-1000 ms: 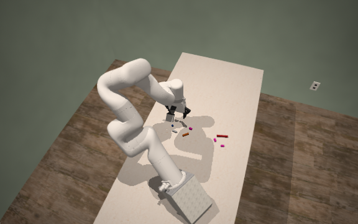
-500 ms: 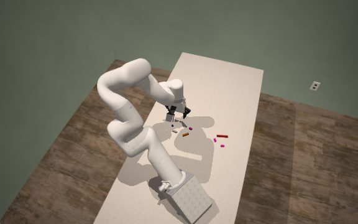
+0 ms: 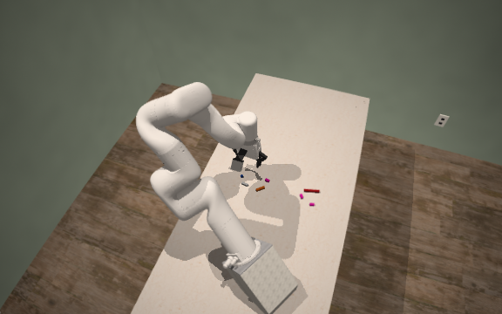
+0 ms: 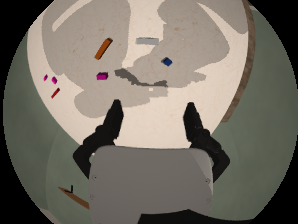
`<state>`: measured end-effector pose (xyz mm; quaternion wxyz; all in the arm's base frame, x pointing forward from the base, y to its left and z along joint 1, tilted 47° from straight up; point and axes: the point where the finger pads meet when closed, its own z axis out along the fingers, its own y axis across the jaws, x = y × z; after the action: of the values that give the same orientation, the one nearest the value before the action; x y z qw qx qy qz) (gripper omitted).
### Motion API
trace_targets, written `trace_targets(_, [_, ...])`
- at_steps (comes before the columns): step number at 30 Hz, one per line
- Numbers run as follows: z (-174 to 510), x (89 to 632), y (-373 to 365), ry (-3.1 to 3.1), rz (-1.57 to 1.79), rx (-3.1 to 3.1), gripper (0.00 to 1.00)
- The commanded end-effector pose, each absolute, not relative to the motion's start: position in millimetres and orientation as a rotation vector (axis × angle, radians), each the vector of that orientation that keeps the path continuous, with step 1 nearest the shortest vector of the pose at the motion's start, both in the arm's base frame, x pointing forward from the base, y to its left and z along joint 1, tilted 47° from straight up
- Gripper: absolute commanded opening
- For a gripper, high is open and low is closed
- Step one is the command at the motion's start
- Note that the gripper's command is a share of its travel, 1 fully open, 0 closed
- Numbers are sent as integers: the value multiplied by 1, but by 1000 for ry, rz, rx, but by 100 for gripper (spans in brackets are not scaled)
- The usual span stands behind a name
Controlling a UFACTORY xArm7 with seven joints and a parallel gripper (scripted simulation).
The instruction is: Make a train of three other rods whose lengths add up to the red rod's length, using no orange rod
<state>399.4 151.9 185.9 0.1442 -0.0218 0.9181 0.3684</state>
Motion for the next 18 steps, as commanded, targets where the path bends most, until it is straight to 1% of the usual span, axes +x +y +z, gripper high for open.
trace_targets(1, [181,393,148,2688,1111,164,100])
trace_targets(11, [172,381,142,2725,1189,571,100])
trace_targets(13, [172,381,142,2725,1189,571,100])
trace_targets(14, [169,377,140,2726,1208,695,100])
trace_targets(18, [166,373,139,2721,1228,844,100])
